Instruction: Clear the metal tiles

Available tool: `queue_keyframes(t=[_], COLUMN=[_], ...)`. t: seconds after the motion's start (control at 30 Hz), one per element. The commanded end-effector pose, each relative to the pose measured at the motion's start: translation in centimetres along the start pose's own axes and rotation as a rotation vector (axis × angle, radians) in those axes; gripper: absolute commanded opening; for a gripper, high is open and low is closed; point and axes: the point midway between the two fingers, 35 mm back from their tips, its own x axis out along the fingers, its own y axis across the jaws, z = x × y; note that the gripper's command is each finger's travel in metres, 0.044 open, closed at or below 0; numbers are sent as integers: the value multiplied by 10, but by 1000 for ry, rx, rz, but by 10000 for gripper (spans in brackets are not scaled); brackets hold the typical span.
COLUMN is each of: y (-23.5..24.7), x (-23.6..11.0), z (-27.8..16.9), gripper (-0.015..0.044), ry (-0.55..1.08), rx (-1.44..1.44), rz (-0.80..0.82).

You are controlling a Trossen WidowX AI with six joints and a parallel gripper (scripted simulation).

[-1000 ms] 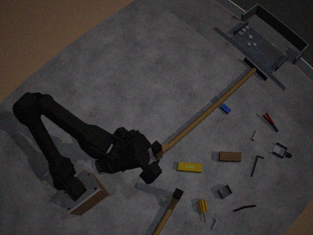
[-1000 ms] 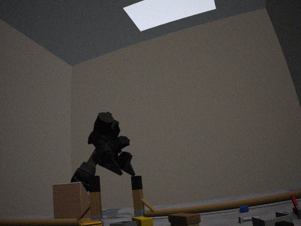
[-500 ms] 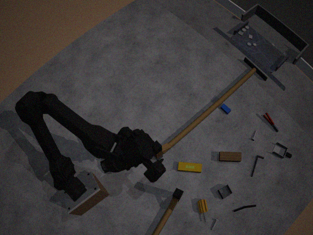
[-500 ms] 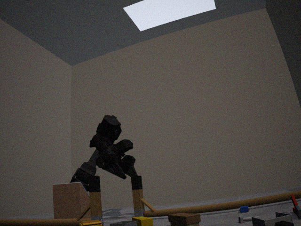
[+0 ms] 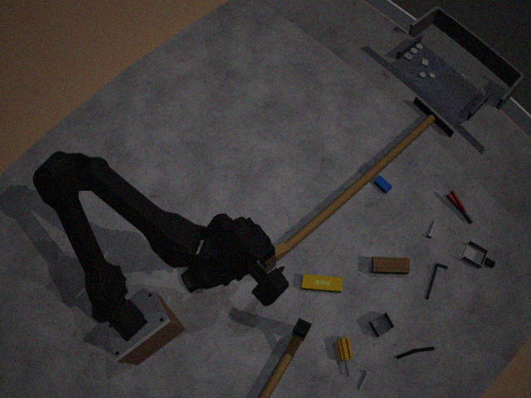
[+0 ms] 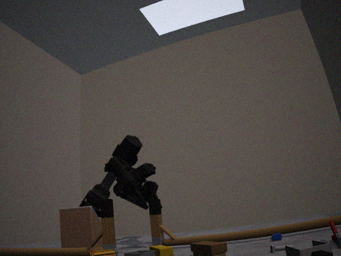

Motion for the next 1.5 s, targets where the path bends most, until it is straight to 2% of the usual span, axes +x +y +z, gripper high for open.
queue_keyframes(t=[0.0, 0.67, 1.1, 1.33, 1.4, 1.47], y=[-1, 5, 5, 5, 5, 5], x=[7, 38, 33, 33, 33, 33], z=[-3, -4, -1, -1, -1, 0], gripper=[440, 440, 99, 52, 0, 0], ry=[4, -5, -7, -7, -7, -7], rx=[11, 13, 1, 1, 2, 3], rz=[-2, 9, 11, 11, 11, 11])
